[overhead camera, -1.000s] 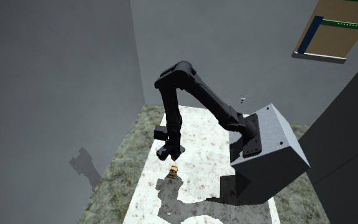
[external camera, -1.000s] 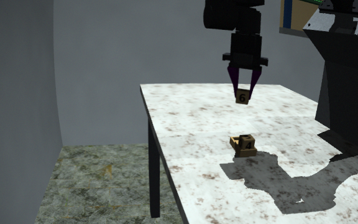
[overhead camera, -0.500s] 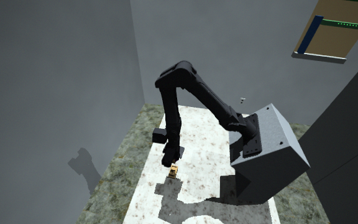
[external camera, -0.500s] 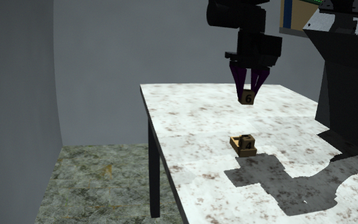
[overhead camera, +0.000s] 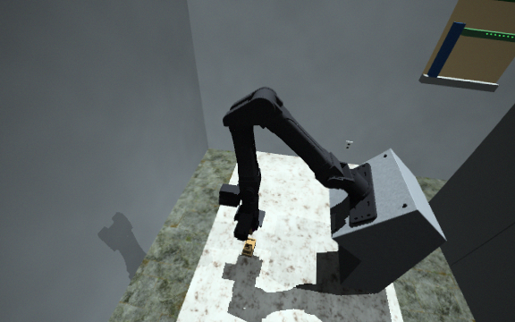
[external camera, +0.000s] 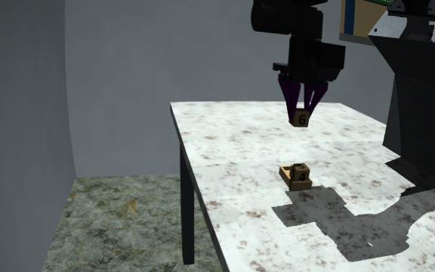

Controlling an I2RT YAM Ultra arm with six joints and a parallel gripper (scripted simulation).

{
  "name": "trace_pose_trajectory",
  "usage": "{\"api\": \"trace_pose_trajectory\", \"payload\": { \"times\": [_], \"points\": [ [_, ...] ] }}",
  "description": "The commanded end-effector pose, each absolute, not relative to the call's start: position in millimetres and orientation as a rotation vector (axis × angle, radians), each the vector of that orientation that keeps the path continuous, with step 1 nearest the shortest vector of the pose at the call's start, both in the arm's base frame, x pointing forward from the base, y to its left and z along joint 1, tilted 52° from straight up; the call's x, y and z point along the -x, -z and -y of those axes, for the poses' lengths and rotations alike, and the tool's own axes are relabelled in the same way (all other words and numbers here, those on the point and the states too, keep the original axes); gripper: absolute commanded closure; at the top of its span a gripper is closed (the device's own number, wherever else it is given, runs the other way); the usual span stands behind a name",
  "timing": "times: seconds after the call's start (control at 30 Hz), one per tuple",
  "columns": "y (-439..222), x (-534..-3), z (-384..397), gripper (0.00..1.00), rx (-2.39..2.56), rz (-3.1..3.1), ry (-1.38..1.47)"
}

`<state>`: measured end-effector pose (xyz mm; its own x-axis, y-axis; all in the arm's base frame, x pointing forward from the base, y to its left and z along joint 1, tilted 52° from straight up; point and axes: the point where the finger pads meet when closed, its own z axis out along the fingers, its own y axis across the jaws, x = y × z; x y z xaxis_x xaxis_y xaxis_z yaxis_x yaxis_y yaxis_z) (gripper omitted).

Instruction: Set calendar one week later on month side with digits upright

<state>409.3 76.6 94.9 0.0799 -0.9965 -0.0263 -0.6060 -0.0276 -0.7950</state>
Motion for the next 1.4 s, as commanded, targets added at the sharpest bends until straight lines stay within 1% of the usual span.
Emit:
{"api": "trace_pose_trajectory", "payload": {
  "times": [0.0, 0.27, 0.93, 1.37],
  "points": [
    [-95, -409, -77, 0.74, 1.712, -1.596, 0.762],
    [-91, -415, -78, 0.74, 1.713, -1.596, 0.762],
    [-59, -456, -81, 0.74, 1.713, -1.596, 0.762],
    [-56, -460, -82, 0.74, 1.713, -1.596, 0.762]
  ]
}}
